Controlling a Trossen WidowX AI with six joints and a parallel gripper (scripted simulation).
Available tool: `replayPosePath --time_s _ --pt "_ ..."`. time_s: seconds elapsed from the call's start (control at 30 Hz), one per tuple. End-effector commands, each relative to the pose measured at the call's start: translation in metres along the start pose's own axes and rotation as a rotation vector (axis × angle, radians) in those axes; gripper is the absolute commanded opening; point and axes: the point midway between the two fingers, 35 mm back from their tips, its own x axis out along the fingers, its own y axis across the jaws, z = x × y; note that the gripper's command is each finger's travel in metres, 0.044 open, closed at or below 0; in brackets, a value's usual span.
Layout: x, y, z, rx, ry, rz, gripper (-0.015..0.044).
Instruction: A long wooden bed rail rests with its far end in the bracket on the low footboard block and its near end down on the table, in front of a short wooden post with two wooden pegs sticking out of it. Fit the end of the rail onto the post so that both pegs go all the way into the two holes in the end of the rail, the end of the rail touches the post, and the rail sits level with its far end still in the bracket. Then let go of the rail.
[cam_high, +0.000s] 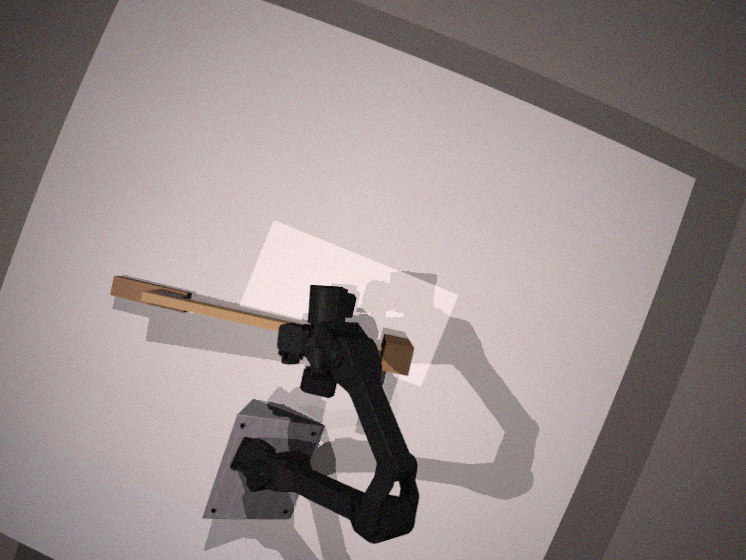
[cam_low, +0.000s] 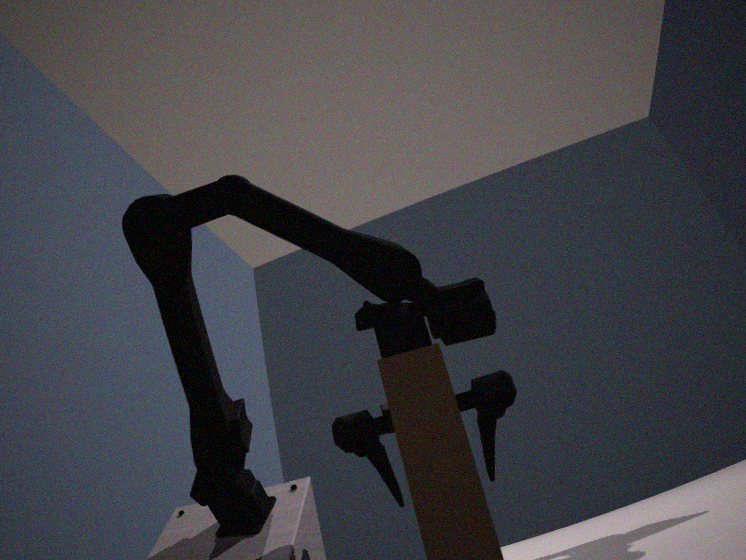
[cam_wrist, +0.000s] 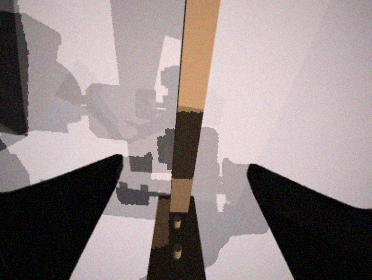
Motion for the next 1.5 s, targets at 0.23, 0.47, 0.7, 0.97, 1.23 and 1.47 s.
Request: replayPosePath --time_s 0.23,0.47,0.7,0.97,1.23,1.47 --pt "0.018 0.0 0.002 -0.011 -0.002 0.006 0.044" --pt "0.029 -0.001 0.002 -0.011 -0.002 0.005 0.044" --pt "0.041 -0.001 0.002 -0.01 -0.001 0.005 0.044" --pt "0.053 0.0 0.001 -0.01 0.001 0.005 0.044" --pt "0.064 0.001 0.001 -0.01 0.004 0.006 0.044" --pt "0.065 0.001 0.001 -0.01 0.004 0.006 0.0282"
